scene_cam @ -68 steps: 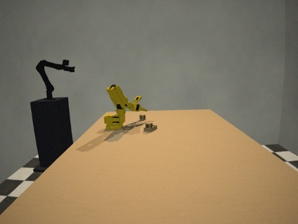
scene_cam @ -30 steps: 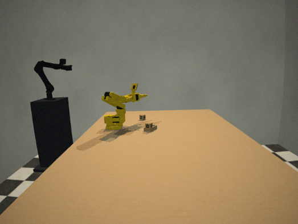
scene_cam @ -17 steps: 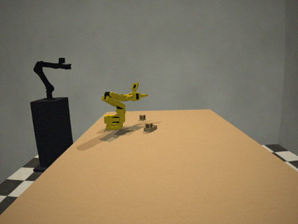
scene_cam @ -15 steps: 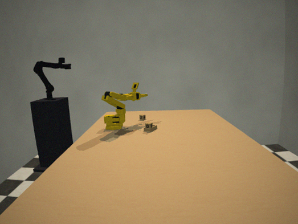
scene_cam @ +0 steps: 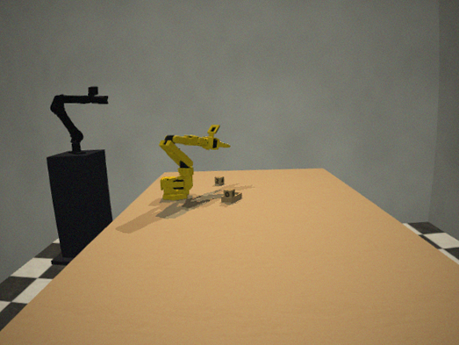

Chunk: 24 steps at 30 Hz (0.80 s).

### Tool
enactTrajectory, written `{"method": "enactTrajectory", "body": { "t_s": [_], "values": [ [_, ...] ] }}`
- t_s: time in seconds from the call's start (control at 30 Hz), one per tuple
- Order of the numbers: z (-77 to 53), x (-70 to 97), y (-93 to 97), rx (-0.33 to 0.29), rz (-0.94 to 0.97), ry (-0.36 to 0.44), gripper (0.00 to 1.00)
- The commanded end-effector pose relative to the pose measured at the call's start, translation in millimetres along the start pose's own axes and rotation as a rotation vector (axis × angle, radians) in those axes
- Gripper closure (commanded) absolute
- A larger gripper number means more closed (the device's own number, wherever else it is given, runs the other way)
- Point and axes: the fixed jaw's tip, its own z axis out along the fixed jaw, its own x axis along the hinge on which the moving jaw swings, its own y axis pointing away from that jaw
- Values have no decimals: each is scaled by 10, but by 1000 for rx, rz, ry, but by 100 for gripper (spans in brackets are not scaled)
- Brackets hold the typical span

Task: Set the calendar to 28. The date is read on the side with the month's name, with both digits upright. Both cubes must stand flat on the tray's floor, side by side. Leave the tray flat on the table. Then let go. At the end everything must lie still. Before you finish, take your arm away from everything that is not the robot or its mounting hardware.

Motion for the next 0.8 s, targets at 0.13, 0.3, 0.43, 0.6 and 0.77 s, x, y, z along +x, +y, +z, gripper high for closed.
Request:
{"method": "enactTrajectory", "body": {
  "t_s": [0.13,0.3,0.43,0.6,0.77],
  "values": [
    [76,-125,41,-8,17,202,65],
    [76,-104,57,-7,23,349,65],
    [58,-87,66,-6,25,433,65],
    [20,-64,75,-4,28,537,65],
    [-39,-37,85,0,31,647,65]
  ]
}}
